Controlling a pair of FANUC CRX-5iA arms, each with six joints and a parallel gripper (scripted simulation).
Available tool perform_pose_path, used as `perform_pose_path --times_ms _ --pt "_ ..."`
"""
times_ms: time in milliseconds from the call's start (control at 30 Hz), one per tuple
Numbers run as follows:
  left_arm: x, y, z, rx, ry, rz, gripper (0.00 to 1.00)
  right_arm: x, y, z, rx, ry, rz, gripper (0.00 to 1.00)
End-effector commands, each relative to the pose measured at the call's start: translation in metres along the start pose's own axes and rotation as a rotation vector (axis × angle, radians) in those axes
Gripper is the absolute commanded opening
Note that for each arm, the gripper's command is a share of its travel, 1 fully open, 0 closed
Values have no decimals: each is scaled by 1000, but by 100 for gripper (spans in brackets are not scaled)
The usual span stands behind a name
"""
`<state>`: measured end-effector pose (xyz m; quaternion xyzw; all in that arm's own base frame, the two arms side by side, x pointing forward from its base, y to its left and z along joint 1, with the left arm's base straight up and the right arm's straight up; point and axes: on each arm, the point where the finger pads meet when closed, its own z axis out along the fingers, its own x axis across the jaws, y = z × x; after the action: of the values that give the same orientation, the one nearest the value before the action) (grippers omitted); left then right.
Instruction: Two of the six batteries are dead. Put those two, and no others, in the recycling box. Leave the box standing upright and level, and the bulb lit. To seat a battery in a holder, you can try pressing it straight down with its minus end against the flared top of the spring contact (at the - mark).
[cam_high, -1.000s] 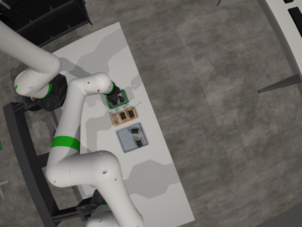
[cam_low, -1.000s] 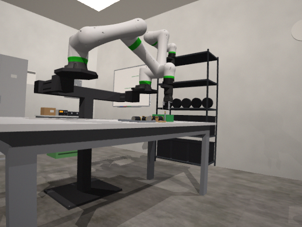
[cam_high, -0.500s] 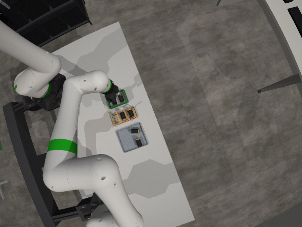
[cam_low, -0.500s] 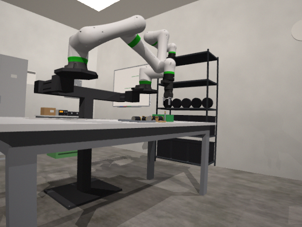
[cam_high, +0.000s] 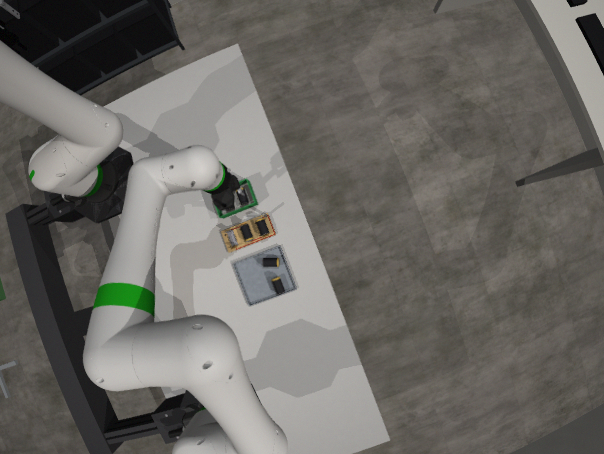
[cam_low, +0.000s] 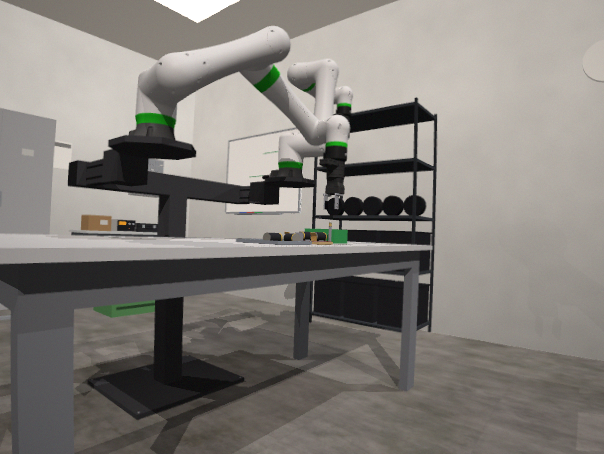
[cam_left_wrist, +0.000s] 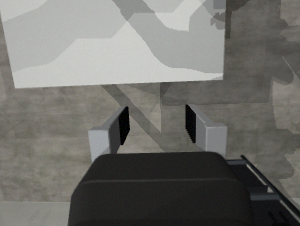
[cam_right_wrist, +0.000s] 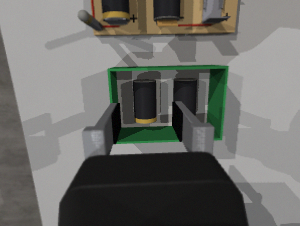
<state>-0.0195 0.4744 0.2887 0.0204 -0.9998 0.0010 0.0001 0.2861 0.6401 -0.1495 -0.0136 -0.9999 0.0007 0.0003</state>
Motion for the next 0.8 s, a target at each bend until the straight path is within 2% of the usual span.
perform_pose_path --times_ms 0,233,300,767 --pt "0 0 -1 -2 0 0 100 -1 -16 -2 -4 -2 0 90" --pt "0 0 -1 -2 0 0 100 -2 -79 -1 -3 -2 0 90" --pt "0 0 -1 -2 0 0 100 -2 -79 -1 -3 -2 0 90" --pt "0 0 -1 -2 0 0 100 -7 -267 0 -3 -1 0 90"
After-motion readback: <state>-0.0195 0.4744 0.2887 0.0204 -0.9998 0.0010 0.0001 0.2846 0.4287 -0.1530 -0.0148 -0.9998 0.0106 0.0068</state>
